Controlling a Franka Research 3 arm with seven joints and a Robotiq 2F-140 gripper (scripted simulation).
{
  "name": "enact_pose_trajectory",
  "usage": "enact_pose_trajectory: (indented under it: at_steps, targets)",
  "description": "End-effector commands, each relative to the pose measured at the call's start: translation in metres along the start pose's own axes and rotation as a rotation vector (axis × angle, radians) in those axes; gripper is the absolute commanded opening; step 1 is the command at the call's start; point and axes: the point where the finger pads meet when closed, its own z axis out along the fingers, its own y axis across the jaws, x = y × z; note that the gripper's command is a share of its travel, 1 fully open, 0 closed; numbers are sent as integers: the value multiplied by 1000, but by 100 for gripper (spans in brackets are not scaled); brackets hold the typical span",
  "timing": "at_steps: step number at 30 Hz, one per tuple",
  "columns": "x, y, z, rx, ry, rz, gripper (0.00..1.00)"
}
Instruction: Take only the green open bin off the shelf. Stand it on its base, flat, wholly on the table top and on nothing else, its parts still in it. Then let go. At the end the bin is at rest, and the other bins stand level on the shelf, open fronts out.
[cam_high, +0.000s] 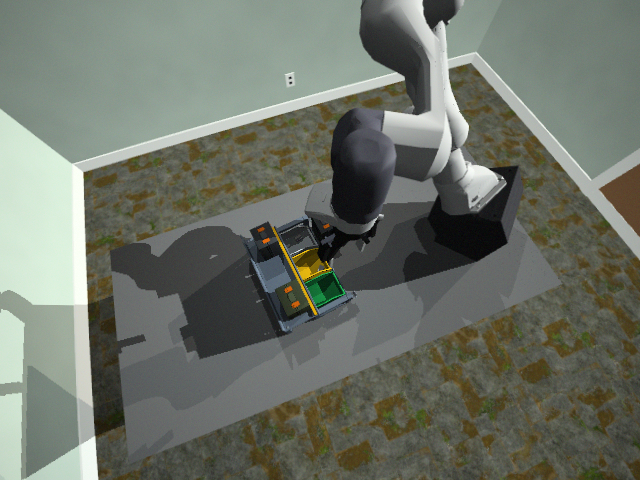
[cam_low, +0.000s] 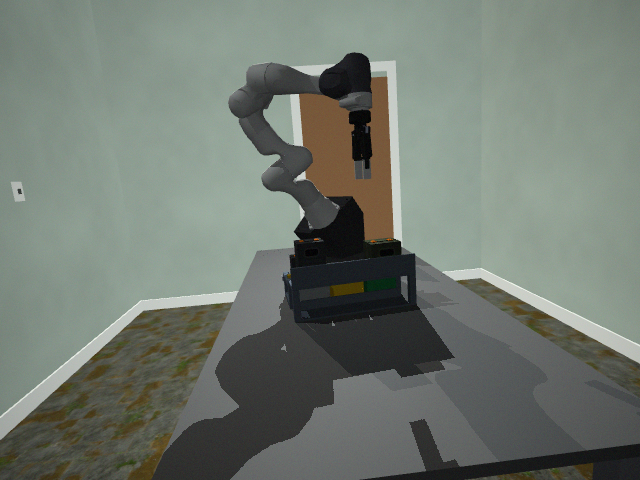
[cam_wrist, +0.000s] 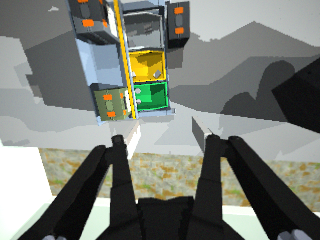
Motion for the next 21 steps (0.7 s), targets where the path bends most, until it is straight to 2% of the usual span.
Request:
enact_pose_trajectory:
  at_steps: [1,21]
  targets:
    - [0,0,0,1,-4,6,57]
    - [4,4,0,0,-1,7,57]
